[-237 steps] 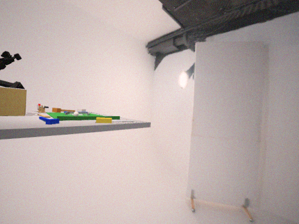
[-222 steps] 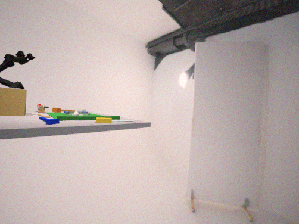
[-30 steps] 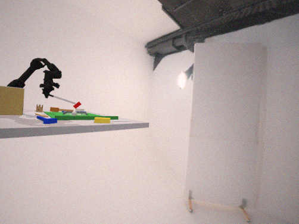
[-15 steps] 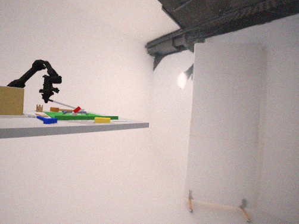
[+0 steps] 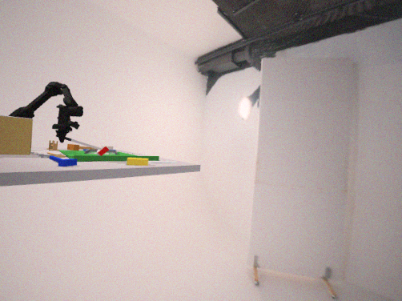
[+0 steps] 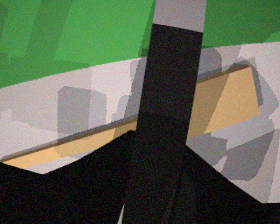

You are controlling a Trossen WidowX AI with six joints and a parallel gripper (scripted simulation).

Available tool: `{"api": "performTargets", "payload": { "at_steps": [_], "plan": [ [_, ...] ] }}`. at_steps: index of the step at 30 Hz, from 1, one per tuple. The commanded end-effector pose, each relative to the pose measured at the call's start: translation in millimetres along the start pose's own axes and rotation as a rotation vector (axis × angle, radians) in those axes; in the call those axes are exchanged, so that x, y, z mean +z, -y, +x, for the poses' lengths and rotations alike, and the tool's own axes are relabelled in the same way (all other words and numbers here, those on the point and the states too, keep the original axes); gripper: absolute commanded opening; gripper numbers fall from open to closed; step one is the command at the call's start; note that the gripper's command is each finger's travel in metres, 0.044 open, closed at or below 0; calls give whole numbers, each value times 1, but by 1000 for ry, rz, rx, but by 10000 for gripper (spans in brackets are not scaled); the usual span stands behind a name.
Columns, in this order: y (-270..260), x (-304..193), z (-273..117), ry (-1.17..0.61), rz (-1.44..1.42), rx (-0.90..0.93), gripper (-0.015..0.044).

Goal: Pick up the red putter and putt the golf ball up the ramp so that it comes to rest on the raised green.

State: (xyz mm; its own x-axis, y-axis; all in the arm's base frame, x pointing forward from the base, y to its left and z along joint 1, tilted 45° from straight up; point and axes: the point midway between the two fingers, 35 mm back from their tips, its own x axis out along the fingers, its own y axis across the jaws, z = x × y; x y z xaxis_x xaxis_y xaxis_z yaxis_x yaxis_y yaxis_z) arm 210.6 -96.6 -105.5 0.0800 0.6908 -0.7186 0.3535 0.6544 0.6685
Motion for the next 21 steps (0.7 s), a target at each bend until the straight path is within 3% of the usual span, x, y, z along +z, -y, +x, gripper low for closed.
{"api": "performTargets", "payload": {
  "at_steps": [1,21],
  "plan": [
    [0,0,5,4,6,5,0],
    [30,0,5,5,6,3,0]
  ]
}}
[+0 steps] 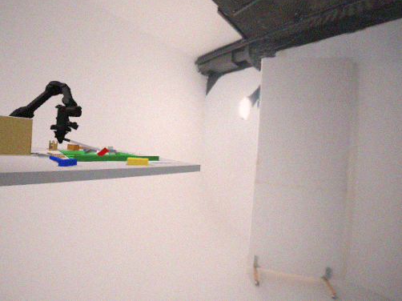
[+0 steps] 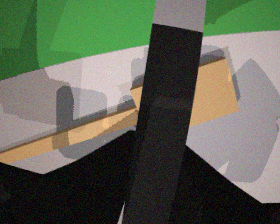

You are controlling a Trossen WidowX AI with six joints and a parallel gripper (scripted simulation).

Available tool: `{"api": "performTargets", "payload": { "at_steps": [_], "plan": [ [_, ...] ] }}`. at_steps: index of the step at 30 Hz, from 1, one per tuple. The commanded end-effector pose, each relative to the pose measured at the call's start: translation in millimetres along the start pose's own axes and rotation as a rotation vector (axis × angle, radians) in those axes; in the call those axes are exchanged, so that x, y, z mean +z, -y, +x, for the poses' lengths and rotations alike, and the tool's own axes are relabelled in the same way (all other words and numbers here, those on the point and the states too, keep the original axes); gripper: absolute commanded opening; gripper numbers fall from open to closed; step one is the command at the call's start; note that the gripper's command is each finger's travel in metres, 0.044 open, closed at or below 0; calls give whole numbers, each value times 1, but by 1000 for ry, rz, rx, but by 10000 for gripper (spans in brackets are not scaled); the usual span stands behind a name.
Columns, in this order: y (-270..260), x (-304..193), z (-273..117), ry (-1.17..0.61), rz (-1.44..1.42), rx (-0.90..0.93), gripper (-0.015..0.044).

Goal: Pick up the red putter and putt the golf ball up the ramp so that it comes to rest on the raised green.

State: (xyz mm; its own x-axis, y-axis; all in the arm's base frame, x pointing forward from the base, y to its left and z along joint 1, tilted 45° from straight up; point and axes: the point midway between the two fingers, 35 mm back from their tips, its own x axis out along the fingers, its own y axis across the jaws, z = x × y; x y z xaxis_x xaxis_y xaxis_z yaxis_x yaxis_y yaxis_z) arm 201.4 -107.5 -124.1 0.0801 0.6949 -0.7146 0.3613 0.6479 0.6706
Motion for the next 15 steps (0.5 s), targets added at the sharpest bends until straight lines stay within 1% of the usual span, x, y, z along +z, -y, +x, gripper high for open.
{"api": "performTargets", "payload": {
  "at_steps": [1,8,15],
  "plan": [
    [8,2,-1,7,-3,-3,0],
    [-3,2,-1,4,4,-3,0],
    [-98,8,-2,9,2,-5,0]
  ]
}}
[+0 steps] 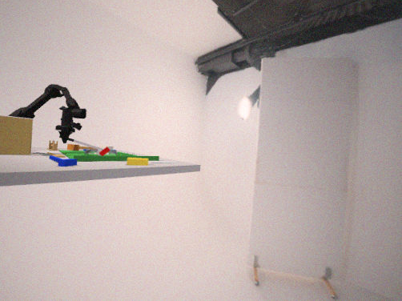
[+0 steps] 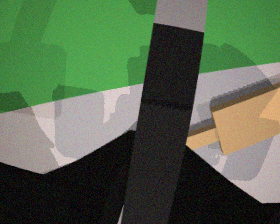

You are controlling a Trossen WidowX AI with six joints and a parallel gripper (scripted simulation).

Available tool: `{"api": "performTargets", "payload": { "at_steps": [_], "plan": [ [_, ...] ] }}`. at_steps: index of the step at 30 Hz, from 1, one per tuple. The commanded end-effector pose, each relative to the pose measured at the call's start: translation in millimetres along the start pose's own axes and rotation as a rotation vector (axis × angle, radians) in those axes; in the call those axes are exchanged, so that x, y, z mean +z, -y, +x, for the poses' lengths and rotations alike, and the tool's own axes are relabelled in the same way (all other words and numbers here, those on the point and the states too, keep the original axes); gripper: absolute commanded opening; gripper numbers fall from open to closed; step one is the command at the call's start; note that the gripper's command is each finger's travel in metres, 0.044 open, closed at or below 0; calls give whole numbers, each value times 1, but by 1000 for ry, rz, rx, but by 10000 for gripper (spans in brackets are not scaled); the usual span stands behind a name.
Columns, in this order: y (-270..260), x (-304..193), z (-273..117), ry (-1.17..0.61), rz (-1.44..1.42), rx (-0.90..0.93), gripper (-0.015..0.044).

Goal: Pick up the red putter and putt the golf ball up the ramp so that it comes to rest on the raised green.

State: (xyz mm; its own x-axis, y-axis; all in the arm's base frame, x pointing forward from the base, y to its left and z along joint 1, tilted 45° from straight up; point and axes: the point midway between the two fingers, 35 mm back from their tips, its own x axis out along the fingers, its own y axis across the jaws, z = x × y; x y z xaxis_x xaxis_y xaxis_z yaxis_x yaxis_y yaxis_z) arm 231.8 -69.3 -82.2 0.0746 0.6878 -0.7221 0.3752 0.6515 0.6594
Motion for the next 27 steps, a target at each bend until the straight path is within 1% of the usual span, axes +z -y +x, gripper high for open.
{"api": "performTargets", "payload": {
  "at_steps": [1,3,8,18,20,21,27],
  "plan": [
    [-48,-3,-1,9,-14,11,0],
    [-66,-7,0,5,-16,17,0],
    [-68,-7,-5,5,-16,17,0],
    [-66,-7,-59,5,-16,15,0],
    [-66,-7,-60,5,-16,15,0],
    [-66,-7,-53,-1,-6,19,0],
    [-66,-7,-53,-1,-6,19,0]
  ]
}}
